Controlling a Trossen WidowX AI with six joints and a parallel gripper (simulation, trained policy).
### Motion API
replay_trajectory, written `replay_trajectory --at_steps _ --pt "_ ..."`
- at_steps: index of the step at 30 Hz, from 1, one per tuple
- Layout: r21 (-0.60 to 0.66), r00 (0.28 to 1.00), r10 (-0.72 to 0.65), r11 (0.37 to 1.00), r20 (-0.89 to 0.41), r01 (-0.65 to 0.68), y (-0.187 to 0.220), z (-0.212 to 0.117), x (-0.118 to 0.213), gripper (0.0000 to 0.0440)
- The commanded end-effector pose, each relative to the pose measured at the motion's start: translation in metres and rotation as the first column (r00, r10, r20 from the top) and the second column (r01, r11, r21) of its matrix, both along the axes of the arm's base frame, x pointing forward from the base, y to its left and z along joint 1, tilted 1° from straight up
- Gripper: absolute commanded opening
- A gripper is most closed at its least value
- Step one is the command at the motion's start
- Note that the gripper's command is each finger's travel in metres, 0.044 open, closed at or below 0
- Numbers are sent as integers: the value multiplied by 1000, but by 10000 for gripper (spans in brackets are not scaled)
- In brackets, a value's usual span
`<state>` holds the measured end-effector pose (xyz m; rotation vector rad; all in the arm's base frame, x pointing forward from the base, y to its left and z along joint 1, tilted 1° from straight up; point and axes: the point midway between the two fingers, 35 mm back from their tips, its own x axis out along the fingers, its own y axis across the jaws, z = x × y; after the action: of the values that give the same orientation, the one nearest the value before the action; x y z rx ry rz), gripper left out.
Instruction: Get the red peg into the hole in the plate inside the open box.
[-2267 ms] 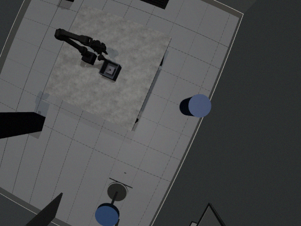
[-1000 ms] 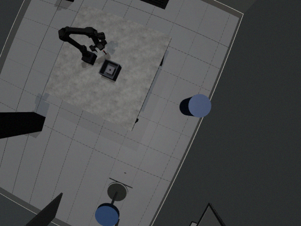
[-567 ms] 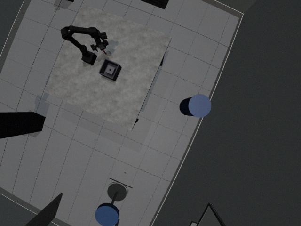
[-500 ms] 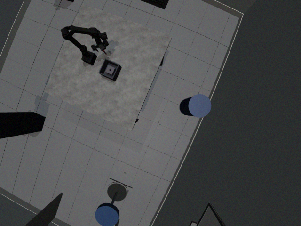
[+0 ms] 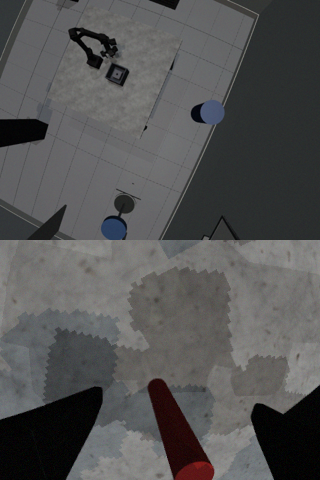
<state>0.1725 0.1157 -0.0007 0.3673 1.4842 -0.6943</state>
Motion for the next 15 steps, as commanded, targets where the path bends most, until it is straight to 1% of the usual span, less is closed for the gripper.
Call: replay_trajectory --at_steps 1,7,15 --pt "-7 1000 0 1000 6 0 -3 -15 -1 388" --pt "-20 1000 -6 1000 -18 5 -6 -30 -5 231" --pt "-52 998 -17 999 -64 14 -9 -34 -9 23"
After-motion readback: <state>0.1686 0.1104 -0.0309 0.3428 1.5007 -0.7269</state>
